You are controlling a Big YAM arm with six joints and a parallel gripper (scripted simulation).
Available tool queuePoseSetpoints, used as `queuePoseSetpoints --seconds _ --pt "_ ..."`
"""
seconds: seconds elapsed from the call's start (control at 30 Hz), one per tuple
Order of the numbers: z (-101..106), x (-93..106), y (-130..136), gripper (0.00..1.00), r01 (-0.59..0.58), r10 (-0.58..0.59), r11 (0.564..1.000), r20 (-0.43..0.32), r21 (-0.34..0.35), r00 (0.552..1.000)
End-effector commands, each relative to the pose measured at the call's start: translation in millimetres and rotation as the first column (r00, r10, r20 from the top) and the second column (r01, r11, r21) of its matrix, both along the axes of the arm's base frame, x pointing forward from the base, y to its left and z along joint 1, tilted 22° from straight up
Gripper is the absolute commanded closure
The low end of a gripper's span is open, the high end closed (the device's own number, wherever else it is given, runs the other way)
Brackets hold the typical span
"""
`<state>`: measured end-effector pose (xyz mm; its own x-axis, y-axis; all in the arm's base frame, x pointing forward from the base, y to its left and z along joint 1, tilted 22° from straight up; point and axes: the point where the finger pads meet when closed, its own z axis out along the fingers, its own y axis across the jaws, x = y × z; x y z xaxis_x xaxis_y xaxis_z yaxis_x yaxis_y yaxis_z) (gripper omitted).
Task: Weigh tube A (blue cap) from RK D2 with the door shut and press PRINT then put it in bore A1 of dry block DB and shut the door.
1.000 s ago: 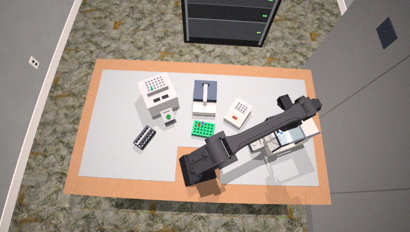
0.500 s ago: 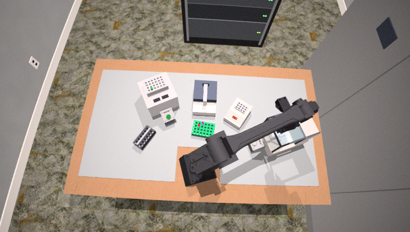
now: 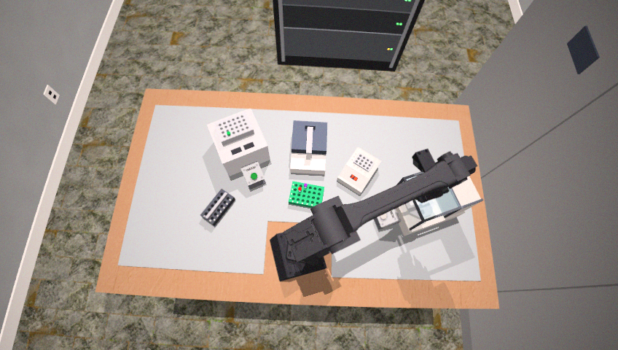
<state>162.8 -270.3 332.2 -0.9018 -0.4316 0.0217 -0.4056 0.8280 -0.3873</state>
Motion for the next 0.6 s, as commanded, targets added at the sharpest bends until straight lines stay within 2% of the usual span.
queuePoseSetpoints --seconds 0.0,0.17,0.2,0.37,0.4,0.57 --pt "-8 0.6 -8 0.7 -0.001 0.001 1.0 -0.004 0.004 1.0" --pt "-13 2.0 -9 0.7 -0.003 0.003 1.0 -0.004 0.004 1.0" --pt "5 3.4 -7 0.7 -0.001 0.002 1.0 0.016 -0.024 1.0" --pt "5 3.4 -7 0.7 -0.001 0.002 1.0 0.016 -0.024 1.0" --pt "5 3.4 -7 0.94 -0.001 0.002 1.0 0.016 -0.024 1.0" --pt "5 3.4 -7 0.94 -0.001 0.002 1.0 0.016 -0.024 1.0"
